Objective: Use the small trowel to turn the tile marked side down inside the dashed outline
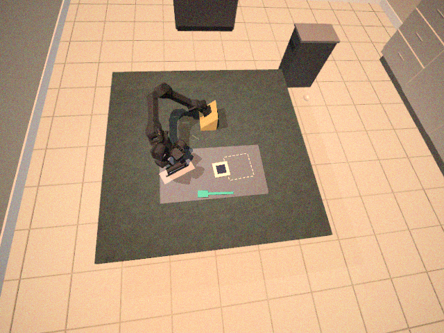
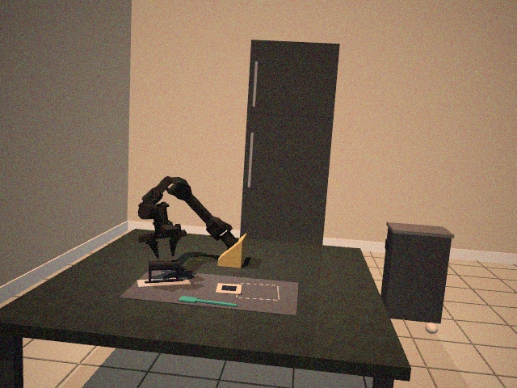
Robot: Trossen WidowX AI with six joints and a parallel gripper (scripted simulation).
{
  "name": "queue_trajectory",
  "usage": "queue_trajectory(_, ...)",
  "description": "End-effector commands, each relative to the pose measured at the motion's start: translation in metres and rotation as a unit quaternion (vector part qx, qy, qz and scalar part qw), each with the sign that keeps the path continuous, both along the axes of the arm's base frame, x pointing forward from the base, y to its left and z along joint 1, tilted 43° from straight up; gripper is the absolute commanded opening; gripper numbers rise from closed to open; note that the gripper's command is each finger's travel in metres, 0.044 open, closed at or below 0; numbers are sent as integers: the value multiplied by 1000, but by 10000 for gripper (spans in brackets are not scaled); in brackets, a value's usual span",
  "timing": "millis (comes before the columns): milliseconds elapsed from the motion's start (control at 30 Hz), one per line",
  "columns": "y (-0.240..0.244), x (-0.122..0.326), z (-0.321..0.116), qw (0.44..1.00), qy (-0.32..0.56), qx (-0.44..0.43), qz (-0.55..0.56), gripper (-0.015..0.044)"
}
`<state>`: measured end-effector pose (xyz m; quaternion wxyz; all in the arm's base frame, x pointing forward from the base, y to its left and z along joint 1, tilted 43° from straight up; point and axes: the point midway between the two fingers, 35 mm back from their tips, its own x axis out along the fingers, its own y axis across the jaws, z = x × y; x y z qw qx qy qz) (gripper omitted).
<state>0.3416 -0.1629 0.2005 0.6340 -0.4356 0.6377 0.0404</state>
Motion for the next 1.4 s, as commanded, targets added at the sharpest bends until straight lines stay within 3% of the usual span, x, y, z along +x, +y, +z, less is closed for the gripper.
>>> queue_trajectory(0, -1, -3, -5, 998, -43, 26, -46, 300)
queue_trajectory(667, -7, -11, -15, 917, -253, 156, -265, 300)
queue_trajectory(1367, -9, -23, -19, 724, -416, 309, -455, 300)
